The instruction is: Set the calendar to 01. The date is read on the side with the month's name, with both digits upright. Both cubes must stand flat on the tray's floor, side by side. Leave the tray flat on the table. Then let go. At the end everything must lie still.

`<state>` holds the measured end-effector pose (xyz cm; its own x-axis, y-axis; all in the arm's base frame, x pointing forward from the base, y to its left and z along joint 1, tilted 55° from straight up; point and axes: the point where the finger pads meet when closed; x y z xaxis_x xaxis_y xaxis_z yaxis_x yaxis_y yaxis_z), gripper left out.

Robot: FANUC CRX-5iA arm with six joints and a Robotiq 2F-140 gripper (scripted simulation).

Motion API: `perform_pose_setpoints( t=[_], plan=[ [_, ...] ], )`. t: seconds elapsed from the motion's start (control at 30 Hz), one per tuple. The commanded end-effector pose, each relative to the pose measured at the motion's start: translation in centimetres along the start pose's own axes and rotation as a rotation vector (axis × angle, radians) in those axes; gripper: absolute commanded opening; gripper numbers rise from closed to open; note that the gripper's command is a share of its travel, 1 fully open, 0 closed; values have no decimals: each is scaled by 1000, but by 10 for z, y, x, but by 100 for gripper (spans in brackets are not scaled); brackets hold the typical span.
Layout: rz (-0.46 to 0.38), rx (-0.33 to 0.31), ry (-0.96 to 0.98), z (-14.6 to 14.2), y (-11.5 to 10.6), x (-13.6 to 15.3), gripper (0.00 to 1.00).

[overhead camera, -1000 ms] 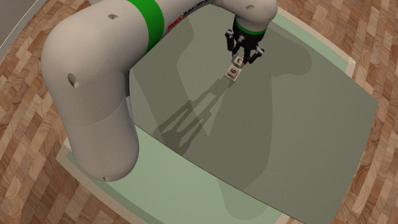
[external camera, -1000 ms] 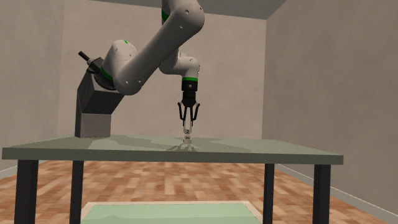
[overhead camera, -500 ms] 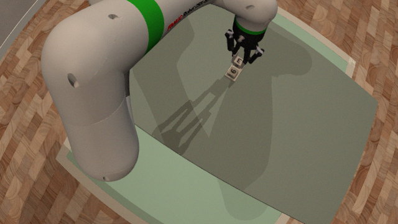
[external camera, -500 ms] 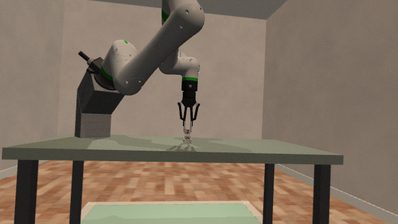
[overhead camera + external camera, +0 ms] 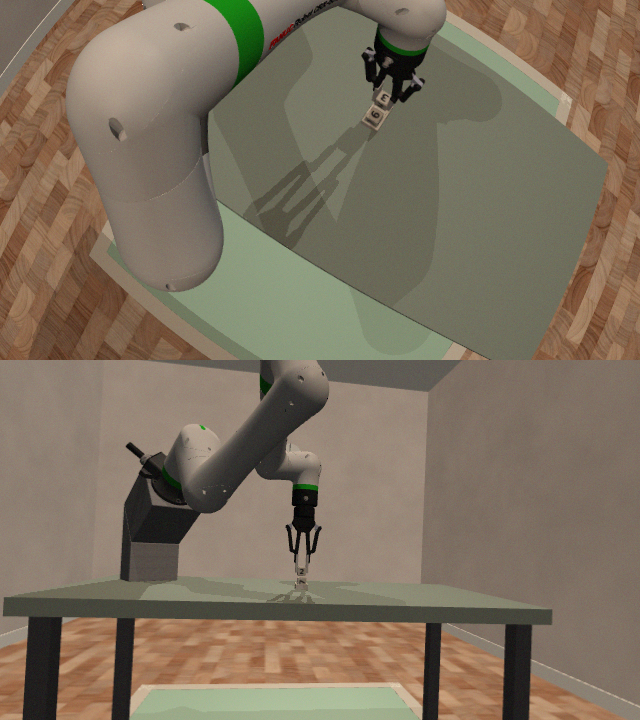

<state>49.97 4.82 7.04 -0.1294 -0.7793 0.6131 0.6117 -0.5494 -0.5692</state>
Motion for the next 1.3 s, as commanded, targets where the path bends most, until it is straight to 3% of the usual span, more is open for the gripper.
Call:
perform_pose_setpoints(
  t=[0.0, 1.27],
  plan=[
    [0, 0, 0, 0, 0, 0, 16],
    [0, 0, 0, 0, 23, 0, 16]
  ],
)
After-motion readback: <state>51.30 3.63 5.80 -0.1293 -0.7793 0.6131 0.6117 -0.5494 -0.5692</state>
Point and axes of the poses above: the point where the finger pads meet when closed, its own y axis out along the fingers, its own z axis across the jaws, x = y × z, and after that the axes turned 4 degrees about y, right-handed
